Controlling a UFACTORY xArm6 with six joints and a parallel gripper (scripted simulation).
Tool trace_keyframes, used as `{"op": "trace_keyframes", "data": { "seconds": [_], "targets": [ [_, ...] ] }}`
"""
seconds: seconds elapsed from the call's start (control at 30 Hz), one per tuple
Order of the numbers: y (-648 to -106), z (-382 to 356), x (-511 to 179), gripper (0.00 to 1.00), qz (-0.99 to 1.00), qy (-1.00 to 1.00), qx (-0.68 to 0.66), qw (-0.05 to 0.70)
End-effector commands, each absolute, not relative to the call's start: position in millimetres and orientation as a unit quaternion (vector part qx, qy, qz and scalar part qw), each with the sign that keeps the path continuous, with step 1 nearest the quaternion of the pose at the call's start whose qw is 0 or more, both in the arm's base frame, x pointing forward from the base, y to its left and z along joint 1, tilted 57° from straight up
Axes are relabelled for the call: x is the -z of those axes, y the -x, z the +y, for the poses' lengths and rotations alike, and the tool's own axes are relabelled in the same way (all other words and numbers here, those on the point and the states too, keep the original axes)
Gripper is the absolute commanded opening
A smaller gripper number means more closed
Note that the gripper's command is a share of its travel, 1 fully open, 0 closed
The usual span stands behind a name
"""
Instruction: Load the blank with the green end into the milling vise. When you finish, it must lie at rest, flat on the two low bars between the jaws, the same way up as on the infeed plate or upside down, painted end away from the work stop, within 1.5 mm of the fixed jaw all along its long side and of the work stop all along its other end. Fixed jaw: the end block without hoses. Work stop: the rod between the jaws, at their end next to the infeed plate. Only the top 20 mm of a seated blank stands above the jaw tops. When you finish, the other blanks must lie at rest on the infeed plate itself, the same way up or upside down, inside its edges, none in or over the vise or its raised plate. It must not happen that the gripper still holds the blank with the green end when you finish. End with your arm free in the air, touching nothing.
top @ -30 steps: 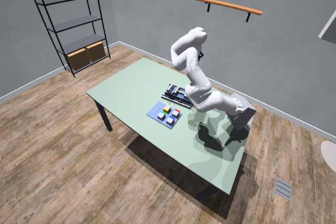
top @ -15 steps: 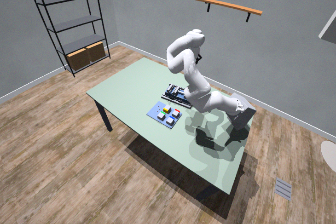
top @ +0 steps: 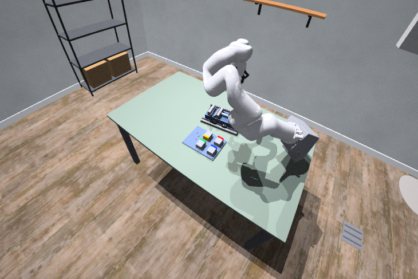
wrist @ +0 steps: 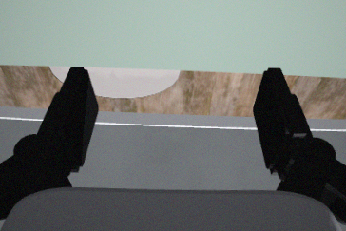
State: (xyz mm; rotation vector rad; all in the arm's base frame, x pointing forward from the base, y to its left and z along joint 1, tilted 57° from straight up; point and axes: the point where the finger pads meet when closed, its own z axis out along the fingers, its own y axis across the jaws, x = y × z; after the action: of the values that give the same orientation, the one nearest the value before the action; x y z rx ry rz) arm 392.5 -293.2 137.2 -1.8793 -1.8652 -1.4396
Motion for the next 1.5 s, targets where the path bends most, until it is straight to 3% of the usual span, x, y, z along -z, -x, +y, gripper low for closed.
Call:
{"op": "trace_keyframes", "data": {
  "seconds": [0.0,1.47],
  "targets": [
    [-391.0,-291.5,-140.0,1.0,-0.617,0.624,0.476,0.062],
    [-358.8,-186.2,-220.0,1.0,-0.617,0.623,0.476,0.062]
  ]
}}
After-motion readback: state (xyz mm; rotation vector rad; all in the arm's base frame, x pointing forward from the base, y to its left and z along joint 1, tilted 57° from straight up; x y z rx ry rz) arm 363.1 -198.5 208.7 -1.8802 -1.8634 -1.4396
